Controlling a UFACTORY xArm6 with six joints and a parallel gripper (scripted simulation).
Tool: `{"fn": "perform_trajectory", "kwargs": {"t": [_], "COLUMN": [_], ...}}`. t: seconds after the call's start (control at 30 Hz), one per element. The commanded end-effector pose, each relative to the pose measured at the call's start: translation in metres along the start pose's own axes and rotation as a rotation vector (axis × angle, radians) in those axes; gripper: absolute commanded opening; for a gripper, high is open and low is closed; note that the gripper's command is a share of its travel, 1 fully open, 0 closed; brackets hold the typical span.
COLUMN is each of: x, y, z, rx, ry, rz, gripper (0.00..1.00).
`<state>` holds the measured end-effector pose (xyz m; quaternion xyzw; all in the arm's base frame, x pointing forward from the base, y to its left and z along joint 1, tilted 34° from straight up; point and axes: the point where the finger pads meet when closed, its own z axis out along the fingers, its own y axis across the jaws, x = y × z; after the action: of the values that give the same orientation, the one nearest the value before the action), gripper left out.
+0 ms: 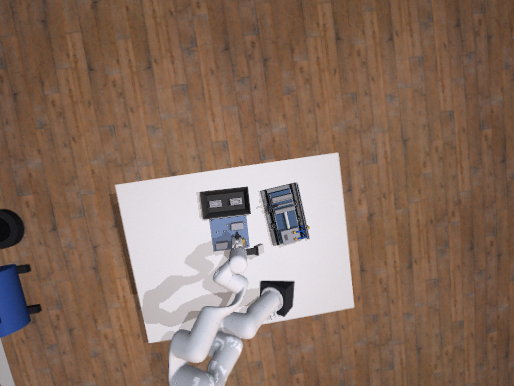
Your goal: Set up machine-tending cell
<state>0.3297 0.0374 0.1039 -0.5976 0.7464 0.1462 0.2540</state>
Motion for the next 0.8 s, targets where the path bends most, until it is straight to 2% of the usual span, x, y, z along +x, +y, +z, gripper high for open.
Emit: {"fn": "perform_trajectory", "kwargs": {"t": [0.0, 0.4, 0.53, 0.7, 0.77], "x": [0.000, 0.000, 0.000, 0.000, 0.000], "y": [-0.001, -0.001, -0.001, -0.001, -0.001], "z": [-0.001, -0.005, -0.015, -0.037, -0.037], "rx": [0.003, 0.003, 0.003, 0.003, 0.003], "ry": [0.000, 0.000, 0.000, 0.000, 0.000], "rz": [-0.001, -0.001, -0.001, -0.001, -0.001], "gripper": [0.69, 0.69, 0.69, 0.69, 0.69]}}
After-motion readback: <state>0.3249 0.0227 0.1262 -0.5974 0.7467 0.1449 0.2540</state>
